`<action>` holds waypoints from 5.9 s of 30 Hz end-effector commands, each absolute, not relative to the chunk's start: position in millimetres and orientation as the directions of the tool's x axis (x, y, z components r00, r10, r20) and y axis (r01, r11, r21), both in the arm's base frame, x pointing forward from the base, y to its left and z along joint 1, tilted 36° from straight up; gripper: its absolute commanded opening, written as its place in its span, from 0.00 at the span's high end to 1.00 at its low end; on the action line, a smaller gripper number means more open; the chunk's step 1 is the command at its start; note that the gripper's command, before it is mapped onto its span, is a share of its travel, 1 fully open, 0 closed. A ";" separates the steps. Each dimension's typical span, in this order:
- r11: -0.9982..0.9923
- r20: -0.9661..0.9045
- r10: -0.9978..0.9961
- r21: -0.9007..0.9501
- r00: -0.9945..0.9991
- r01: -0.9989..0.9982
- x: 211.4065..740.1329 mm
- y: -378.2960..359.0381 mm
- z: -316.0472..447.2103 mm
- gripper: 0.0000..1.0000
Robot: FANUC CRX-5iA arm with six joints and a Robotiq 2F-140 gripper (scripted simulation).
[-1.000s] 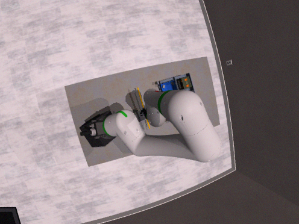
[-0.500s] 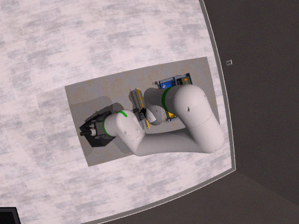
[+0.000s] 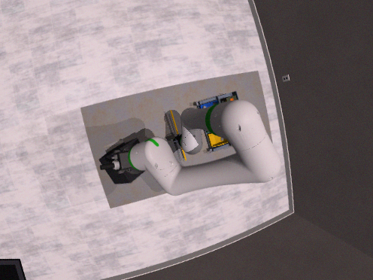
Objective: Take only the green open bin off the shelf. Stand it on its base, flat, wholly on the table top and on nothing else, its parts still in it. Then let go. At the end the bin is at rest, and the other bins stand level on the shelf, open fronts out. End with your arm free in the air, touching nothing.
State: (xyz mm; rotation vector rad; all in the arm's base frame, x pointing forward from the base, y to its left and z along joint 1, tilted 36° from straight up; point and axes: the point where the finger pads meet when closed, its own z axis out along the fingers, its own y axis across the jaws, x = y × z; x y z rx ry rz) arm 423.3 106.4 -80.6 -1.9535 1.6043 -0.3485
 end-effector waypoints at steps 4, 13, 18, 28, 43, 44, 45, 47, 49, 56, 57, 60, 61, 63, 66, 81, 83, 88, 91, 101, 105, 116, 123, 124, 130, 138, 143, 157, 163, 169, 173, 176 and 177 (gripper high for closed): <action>-0.111 -0.129 -0.966 -0.575 0.223 -0.811 423.1 106.8 -80.3 1.00; -0.111 -0.129 -0.966 -0.575 0.223 -0.811 434.2 111.5 -96.8 1.00; -0.111 -0.129 -0.966 -0.575 0.223 -0.811 434.2 111.5 -96.8 1.00; -0.111 -0.129 -0.966 -0.575 0.223 -0.811 445.2 116.5 -113.1 1.00; -0.111 -0.127 -0.967 -0.574 0.222 -0.811 447.7 117.7 -116.6 1.00; -0.111 -0.128 -0.967 -0.575 0.223 -0.811 448.5 118.0 -117.9 1.00; -0.111 -0.129 -0.966 -0.575 0.223 -0.811 449.4 118.4 -119.2 1.00; -0.111 -0.129 -0.966 -0.575 0.223 -0.811 449.4 118.4 -119.2 1.00; -0.111 -0.129 -0.966 -0.575 0.223 -0.811 449.4 118.4 -119.2 1.00; -0.111 -0.129 -0.966 -0.575 0.223 -0.811 449.4 118.4 -119.2 1.00; -0.111 -0.129 -0.966 -0.575 0.223 -0.811 449.4 118.4 -119.2 1.00; -0.111 -0.127 -0.967 -0.574 0.222 -0.811 449.4 118.5 -119.0 0.43; -0.111 -0.127 -0.967 -0.574 0.222 -0.811 449.4 118.5 -119.0 0.43; -0.111 -0.127 -0.967 -0.574 0.222 -0.811 449.4 118.5 -119.0 0.43; -0.111 -0.127 -0.967 -0.574 0.222 -0.811 449.4 118.5 -119.0 0.43; -0.111 -0.127 -0.967 -0.574 0.222 -0.811 449.4 118.5 -119.0 0.43; -0.111 -0.127 -0.967 -0.574 0.222 -0.811 449.4 118.5 -119.0 0.43; -0.111 -0.127 -0.967 -0.574 0.222 -0.811 449.4 118.5 -119.0 0.43; -0.111 -0.127 -0.967 -0.574 0.222 -0.811 449.4 118.5 -119.0 0.43; -0.111 -0.127 -0.967 -0.574 0.222 -0.811 449.4 118.5 -119.0 0.43; -0.111 -0.127 -0.967 -0.574 0.222 -0.811 449.4 118.5 -119.0 0.43; -0.111 -0.127 -0.967 -0.574 0.222 -0.811 449.4 118.5 -119.0 0.43; -0.111 -0.127 -0.967 -0.574 0.222 -0.811 449.4 118.5 -119.0 0.43; -0.111 -0.127 -0.967 -0.574 0.222 -0.811 449.4 118.5 -119.0 0.43; -0.111 -0.127 -0.967 -0.574 0.222 -0.811 422.3 106.9 -78.6 0.43; -0.111 -0.127 -0.967 -0.574 0.222 -0.811 422.3 106.9 -78.6 0.43; -0.108 -0.152 -0.959 -0.584 0.238 -0.805 416.5 104.3 -70.3 0.43; -0.111 -0.127 -0.967 -0.574 0.222 -0.811 392.8 94.2 -34.6 0.43; -0.110 -0.143 -0.962 -0.579 0.233 -0.808 380.8 89.2 -16.3 0.43; -0.111 -0.127 -0.967 -0.574 0.222 -0.811 377.6 88.1 -11.5 0.43; -0.111 -0.127 -0.967 -0.574 0.222 -0.811 377.6 88.1 -11.5 0.43; -0.111 -0.127 -0.967 -0.574 0.222 -0.811 377.6 88.1 -11.5 0.43; -0.114 -0.205 -0.939 -0.574 0.277 -0.811 379.1 88.2 -13.4 0.43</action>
